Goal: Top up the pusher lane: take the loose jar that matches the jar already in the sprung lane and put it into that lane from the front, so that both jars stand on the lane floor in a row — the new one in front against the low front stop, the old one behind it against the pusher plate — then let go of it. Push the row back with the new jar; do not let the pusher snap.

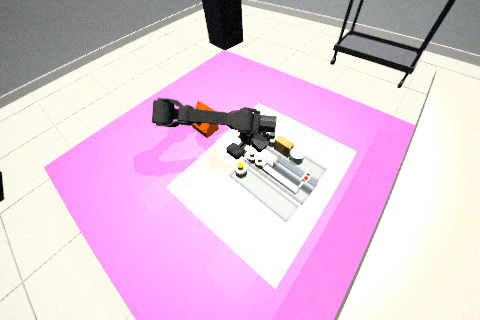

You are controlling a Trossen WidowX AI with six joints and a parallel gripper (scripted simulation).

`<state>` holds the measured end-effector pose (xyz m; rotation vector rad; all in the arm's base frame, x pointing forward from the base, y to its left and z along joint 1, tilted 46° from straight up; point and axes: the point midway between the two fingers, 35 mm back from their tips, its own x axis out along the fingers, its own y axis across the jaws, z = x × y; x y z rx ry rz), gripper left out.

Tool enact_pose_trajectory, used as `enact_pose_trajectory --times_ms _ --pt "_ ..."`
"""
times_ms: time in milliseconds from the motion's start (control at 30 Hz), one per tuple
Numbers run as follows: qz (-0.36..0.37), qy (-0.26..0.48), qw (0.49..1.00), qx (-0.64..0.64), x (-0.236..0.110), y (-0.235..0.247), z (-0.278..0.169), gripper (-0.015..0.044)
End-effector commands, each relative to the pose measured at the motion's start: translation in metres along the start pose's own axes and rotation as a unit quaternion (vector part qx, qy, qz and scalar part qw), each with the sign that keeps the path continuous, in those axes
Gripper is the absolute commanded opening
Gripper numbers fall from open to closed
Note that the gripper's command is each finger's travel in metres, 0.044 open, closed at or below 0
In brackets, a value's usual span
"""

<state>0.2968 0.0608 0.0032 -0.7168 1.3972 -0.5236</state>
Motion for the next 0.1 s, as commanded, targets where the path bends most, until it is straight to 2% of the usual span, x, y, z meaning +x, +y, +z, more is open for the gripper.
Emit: enact_pose_trajectory --times_ms 0,67 --pt "0.004 -0.004 1.0 0.005 -0.0033 0.0004 -0.0142 0.0299" --pt "0.004 -0.004 1.0 0.005 -0.0032 0.0006 -0.0215 0.0299"
